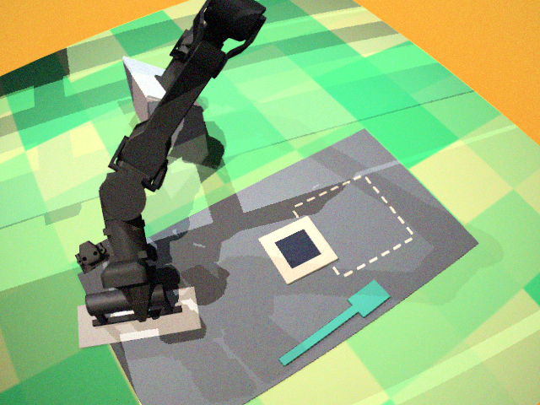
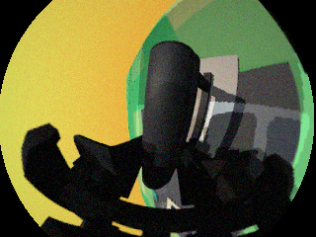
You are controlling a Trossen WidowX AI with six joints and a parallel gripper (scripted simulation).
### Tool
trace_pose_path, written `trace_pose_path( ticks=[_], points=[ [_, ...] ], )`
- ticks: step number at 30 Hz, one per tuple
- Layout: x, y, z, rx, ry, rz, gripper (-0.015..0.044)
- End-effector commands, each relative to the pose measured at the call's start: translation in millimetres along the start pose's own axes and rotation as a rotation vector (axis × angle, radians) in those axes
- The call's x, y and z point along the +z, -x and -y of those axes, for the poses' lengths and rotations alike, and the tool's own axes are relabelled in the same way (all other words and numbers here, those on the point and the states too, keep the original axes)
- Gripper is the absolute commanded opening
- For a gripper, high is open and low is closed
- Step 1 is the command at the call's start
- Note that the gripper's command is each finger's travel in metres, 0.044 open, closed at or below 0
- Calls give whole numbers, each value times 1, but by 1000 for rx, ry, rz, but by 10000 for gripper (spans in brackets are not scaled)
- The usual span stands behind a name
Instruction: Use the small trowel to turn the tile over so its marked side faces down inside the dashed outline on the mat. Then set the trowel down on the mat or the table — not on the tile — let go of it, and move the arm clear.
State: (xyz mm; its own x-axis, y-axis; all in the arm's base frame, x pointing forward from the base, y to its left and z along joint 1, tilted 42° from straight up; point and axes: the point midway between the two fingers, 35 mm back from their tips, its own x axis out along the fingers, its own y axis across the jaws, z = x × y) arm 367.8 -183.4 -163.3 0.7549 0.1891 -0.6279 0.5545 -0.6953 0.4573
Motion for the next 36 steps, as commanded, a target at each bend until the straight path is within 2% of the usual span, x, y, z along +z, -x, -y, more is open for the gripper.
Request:
trace_pose_path(
  ticks=[1,14,27,36],
  points=[
    [0,-1,0,1,-2,1,89],
    [0,-1,0,1,-2,1,3],
    [1,38,-46,0,1,2,0],
    [-15,38,-46,1,33,-14,0]
  ],
)
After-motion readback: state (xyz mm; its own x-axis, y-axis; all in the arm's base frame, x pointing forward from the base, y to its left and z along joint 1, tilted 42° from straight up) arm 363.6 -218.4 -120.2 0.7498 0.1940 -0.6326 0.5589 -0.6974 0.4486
